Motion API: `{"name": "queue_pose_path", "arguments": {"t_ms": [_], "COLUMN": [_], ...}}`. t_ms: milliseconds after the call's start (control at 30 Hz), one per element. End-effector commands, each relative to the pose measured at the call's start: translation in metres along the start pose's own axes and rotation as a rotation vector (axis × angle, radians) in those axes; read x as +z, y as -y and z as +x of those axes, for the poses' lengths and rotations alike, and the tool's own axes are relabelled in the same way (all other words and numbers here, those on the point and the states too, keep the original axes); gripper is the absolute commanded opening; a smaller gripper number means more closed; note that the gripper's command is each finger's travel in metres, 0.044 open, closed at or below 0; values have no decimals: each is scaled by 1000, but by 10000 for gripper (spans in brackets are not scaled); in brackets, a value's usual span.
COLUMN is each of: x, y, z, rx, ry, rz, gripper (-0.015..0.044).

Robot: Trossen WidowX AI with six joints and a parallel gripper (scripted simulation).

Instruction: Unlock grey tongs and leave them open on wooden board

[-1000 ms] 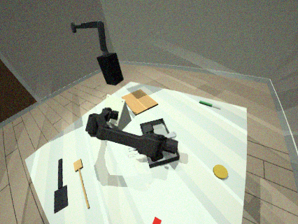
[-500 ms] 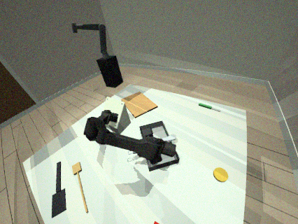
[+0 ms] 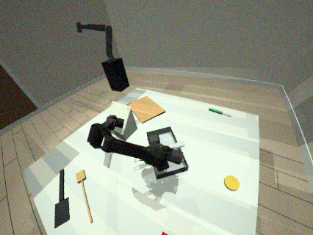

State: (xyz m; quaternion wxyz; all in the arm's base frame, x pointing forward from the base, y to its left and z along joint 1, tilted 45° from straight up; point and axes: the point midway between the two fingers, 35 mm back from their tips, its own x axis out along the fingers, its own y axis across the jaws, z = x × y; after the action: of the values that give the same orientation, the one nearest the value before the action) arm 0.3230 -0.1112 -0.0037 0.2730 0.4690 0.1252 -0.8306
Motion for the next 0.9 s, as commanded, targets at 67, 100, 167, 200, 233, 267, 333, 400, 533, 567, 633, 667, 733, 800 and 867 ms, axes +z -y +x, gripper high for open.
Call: {"name": "queue_pose_path", "arguments": {"t_ms": [67,100,167,200,233,267,333,400,533,567,633,667,733,800,867], "x": [0,0,0,0,0,0,0,0,0,-1,-2,-2,-2,-1,-1], "y": [0,0,0,0,0,0,0,0,0,1,8,12,24,37,38], "z": [-1,-1,-1,-1,-1,-1,-1,-1,-1,-3,-15,-23,-44,-64,-66], "rx": [1,1,1,1,1,1,1,1,1,1,0,0,-1,-1,-1], "ry": [0,0,0,0,0,0,0,0,0,0,-1,0,1,3,4], "rz": [0,0,0,0,0,0,0,0,0,0,-2,-3,-5,-6,-7], "gripper": [103,96,82,76,69,62,49,16,-89,-115,-150,-150,-150,-150,-150]}}
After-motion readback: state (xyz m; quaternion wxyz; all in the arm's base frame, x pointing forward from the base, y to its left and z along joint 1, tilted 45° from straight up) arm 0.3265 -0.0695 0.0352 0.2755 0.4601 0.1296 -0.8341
